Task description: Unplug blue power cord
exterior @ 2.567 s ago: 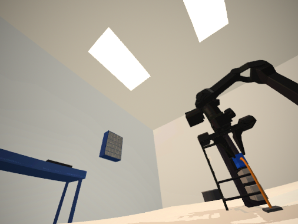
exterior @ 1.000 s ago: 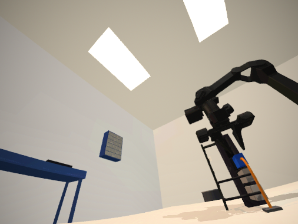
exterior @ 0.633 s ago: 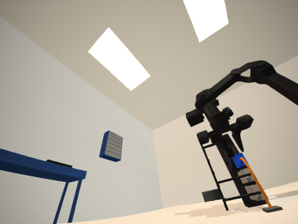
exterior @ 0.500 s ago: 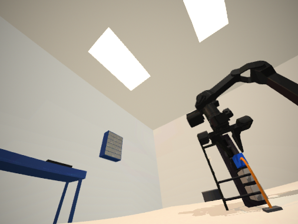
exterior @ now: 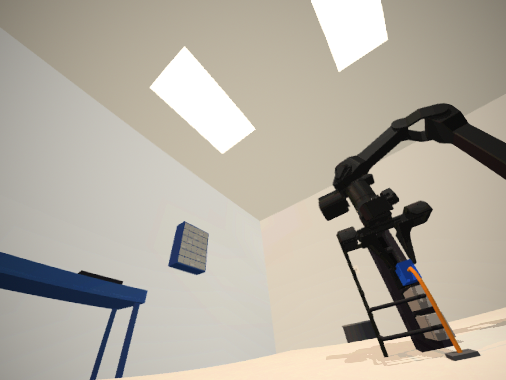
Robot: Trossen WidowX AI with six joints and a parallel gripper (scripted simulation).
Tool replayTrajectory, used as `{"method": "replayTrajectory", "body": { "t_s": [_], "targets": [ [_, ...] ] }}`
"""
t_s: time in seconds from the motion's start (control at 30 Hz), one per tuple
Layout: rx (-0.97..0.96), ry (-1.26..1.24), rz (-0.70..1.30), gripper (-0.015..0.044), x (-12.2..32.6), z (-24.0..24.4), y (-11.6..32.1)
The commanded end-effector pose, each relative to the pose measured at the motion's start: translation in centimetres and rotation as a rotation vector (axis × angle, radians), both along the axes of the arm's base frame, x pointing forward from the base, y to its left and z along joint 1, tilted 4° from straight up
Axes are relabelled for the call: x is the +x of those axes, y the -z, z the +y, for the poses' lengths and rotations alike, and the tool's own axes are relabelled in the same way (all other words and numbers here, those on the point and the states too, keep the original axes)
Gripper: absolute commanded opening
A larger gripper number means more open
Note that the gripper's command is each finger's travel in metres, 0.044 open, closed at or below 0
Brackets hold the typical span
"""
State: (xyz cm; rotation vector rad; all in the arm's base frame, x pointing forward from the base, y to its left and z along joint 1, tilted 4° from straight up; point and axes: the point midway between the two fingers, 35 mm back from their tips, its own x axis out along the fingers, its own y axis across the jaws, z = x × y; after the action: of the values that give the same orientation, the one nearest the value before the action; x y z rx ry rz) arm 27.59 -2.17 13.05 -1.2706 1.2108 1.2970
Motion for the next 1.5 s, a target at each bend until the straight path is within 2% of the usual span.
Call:
{"method": "replayTrajectory", "body": {
  "t_s": [0.0,0.13,0.4,1.47],
  "targets": [
    [-0.004,-0.005,0.0,0.016,0.0,-0.1,0.3],
    [0.0,0.0,0.001,0.0055,0.0,0.0,0.1],
    [0.0,0.0,0.001,0.0002,0.0,0.0,0.1],
    [0.002,-0.003,0.0,0.0,-0.3,4.9,0.2]
  ]
}}
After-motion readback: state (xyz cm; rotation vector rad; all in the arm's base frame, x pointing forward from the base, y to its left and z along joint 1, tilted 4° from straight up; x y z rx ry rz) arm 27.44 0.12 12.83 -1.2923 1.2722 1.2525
